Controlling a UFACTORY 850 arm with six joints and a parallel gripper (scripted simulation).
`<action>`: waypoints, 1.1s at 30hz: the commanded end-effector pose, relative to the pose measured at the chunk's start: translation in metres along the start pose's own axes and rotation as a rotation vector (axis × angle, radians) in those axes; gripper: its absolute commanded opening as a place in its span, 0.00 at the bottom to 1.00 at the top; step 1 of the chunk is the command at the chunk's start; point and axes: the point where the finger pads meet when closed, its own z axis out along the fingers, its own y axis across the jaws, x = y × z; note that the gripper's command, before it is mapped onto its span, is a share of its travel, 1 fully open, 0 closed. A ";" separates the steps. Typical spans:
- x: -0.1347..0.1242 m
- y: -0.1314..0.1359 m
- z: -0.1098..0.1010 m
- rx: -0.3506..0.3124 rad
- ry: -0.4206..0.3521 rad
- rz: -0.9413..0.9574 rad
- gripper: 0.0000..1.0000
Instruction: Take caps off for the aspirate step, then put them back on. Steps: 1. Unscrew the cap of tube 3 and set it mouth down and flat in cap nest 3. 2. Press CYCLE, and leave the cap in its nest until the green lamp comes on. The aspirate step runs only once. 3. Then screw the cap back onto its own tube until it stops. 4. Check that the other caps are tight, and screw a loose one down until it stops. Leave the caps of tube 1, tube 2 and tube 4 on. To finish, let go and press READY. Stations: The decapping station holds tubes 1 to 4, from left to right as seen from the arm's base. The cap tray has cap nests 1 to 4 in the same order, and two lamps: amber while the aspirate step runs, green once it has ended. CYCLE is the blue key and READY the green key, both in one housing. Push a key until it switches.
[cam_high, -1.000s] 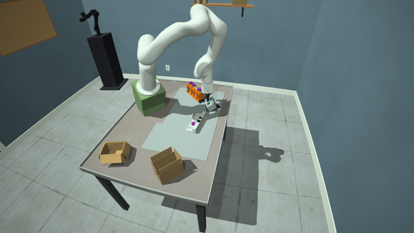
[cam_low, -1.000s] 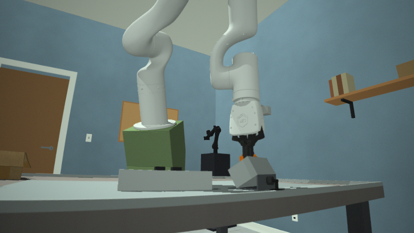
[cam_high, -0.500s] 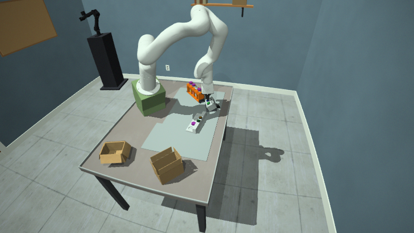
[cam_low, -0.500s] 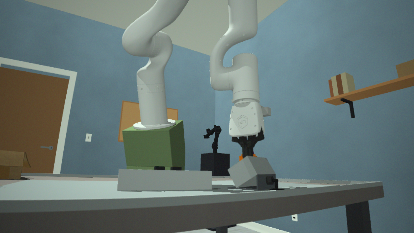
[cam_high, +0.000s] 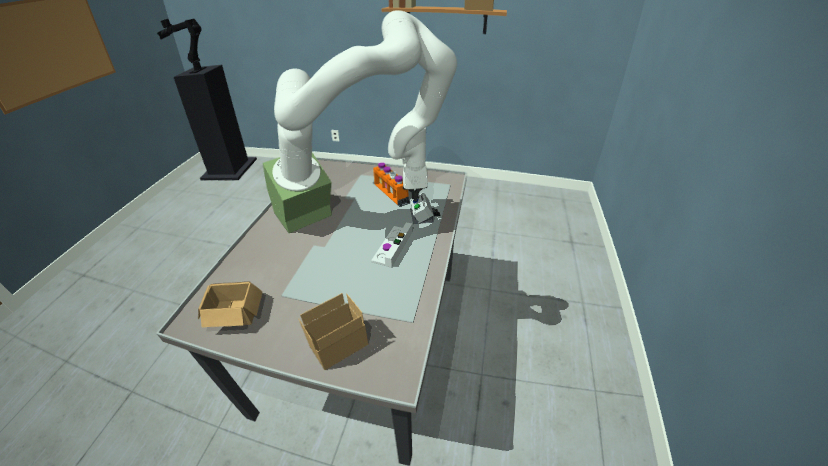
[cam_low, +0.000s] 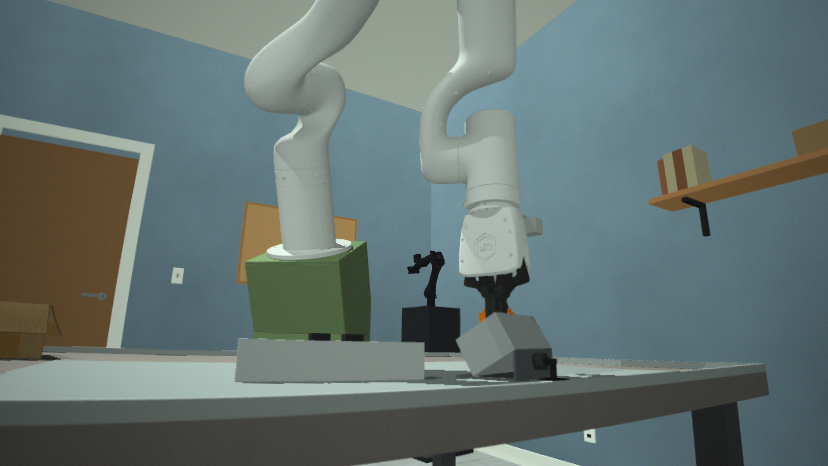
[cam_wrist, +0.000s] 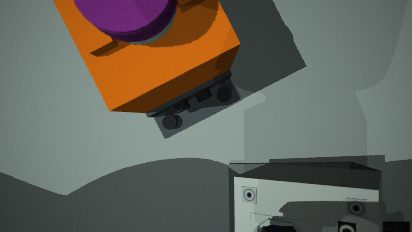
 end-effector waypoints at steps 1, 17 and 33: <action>0.000 0.001 0.002 -0.001 0.000 0.000 0.00; 0.000 0.000 -0.027 -0.001 0.000 0.000 0.00; -0.033 -0.002 -0.027 -0.001 0.000 -0.324 1.00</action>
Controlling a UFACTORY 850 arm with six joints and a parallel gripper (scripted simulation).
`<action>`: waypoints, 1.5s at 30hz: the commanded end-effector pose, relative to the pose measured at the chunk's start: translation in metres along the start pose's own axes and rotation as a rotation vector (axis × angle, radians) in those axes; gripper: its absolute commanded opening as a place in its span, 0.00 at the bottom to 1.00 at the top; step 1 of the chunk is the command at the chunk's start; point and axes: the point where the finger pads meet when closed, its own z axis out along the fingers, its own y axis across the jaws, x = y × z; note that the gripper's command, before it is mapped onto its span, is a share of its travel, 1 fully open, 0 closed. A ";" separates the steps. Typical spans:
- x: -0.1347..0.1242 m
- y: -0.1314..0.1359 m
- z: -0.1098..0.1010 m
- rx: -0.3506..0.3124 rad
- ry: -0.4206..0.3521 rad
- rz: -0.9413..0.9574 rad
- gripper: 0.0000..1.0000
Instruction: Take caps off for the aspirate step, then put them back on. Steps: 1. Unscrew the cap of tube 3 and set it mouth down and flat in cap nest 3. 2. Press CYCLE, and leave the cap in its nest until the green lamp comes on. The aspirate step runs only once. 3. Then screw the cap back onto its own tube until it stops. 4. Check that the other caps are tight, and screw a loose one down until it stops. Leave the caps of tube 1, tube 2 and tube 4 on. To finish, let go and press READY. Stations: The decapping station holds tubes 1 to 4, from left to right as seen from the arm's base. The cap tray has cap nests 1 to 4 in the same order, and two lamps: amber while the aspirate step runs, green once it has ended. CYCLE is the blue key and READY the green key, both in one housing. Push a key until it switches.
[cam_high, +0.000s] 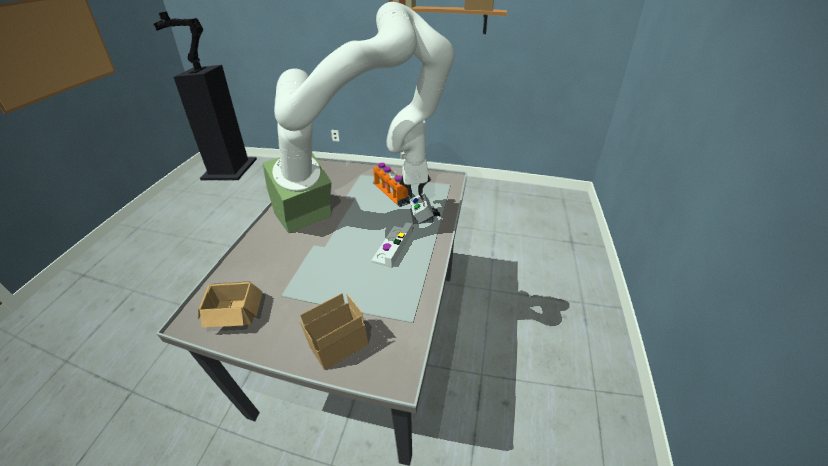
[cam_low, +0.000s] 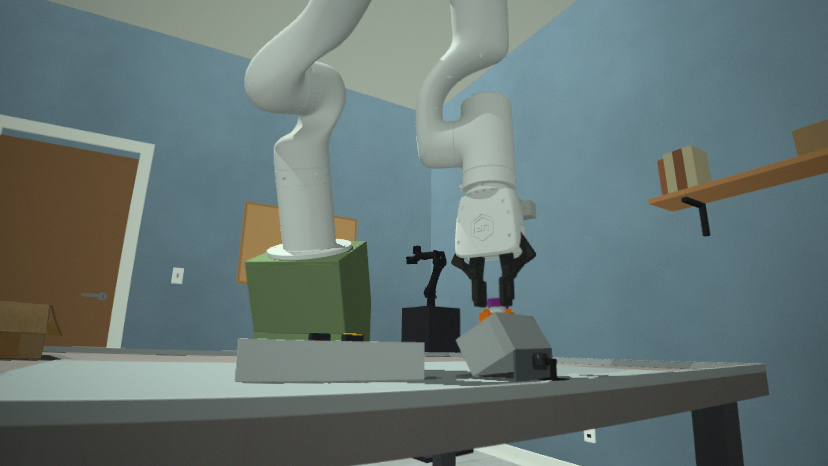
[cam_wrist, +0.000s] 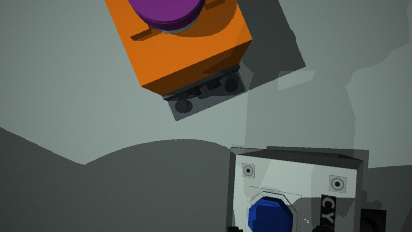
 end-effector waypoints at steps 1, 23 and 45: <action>-0.025 -0.003 0.001 0.005 0.001 -0.258 1.00; -0.091 -0.013 0.006 0.004 0.003 -0.924 1.00; -0.206 -0.031 0.014 0.004 0.003 -1.013 1.00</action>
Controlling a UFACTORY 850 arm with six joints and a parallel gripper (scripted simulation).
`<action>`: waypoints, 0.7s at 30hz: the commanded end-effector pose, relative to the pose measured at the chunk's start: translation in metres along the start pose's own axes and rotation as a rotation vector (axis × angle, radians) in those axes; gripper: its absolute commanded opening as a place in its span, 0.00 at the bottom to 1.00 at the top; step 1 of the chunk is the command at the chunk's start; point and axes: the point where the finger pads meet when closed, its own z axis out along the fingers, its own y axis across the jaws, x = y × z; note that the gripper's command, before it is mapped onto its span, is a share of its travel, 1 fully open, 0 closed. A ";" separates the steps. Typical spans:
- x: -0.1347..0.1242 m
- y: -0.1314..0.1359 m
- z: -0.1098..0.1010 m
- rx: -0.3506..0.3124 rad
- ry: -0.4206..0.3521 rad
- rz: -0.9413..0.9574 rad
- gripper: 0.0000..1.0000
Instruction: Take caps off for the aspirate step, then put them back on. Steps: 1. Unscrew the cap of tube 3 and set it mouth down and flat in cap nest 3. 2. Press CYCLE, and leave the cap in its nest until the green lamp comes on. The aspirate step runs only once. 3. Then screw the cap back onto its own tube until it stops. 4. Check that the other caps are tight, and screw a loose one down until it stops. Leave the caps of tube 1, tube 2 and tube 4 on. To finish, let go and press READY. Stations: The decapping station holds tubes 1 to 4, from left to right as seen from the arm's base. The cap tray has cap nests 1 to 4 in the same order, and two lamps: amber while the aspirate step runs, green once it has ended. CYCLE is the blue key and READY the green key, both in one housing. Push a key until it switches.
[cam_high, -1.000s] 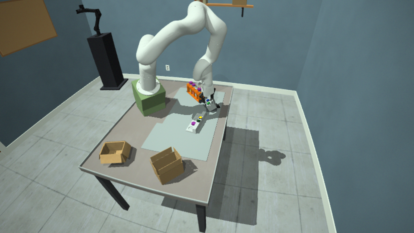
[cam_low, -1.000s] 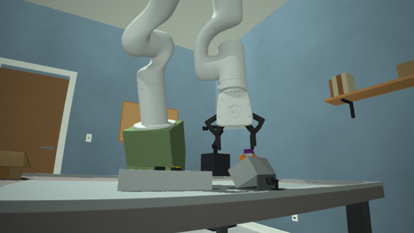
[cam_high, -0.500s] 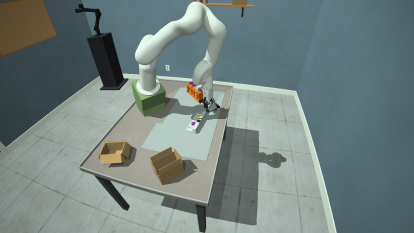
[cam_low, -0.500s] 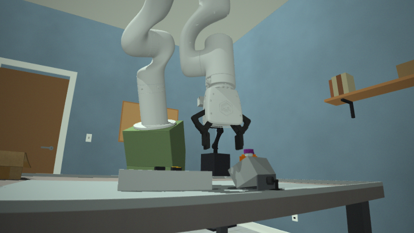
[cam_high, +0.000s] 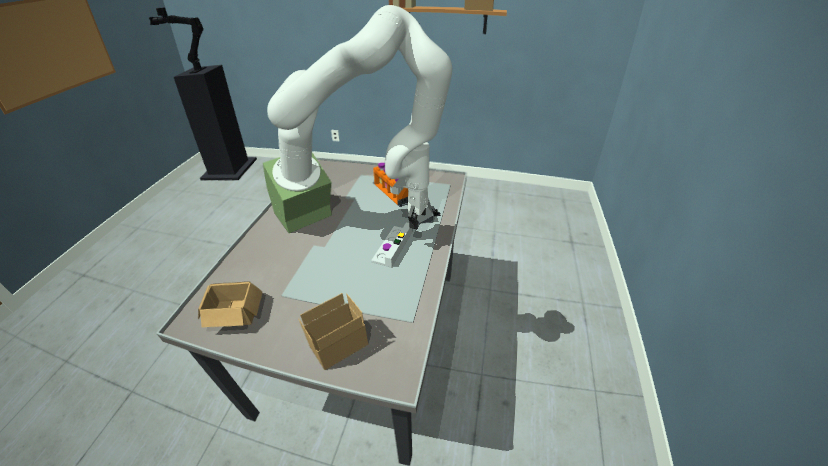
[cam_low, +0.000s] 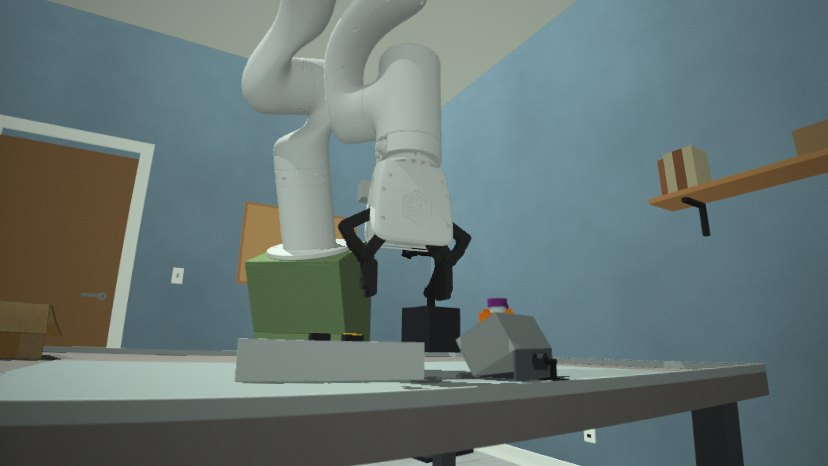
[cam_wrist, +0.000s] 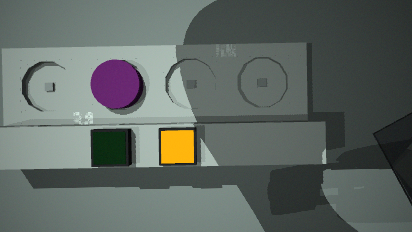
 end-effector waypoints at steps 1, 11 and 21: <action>-0.013 -0.027 0.002 0.006 0.008 -0.003 1.00; -0.018 -0.038 0.003 0.006 0.008 -0.003 1.00; -0.017 -0.038 0.003 0.006 0.008 -0.003 1.00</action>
